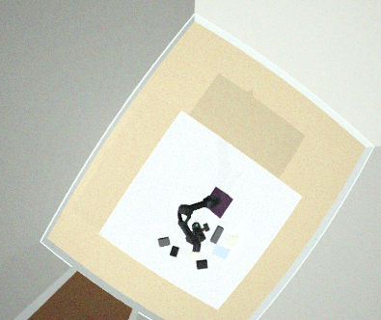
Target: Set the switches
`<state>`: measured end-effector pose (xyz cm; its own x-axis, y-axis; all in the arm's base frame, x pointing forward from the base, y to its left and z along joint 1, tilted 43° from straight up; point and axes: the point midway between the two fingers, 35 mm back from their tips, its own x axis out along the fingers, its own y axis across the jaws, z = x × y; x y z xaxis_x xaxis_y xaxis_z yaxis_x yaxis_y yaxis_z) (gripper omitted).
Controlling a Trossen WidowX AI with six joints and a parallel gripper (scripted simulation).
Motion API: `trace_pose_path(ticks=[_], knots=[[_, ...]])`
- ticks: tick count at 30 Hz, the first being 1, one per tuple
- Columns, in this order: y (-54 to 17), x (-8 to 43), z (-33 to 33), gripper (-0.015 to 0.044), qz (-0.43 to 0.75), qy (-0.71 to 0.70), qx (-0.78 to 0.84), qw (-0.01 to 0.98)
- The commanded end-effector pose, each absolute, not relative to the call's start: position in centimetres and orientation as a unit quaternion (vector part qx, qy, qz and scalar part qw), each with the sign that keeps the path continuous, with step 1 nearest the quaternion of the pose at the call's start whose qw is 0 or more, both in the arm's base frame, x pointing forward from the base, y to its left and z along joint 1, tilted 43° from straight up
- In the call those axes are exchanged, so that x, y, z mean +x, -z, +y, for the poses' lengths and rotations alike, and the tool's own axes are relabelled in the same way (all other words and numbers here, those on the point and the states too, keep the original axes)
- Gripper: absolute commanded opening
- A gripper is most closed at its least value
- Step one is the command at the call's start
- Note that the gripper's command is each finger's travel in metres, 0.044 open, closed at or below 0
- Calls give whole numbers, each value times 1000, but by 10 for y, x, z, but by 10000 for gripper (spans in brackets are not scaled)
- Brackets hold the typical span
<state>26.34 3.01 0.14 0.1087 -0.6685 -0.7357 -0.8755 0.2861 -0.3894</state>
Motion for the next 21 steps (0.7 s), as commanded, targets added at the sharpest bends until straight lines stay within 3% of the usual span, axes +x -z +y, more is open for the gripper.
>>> trace_pose_path(ticks=[1,21], knots=[[4,263,24,0,660,-112,-589,453],[9,263,19,0,660,-112,-589,452]])
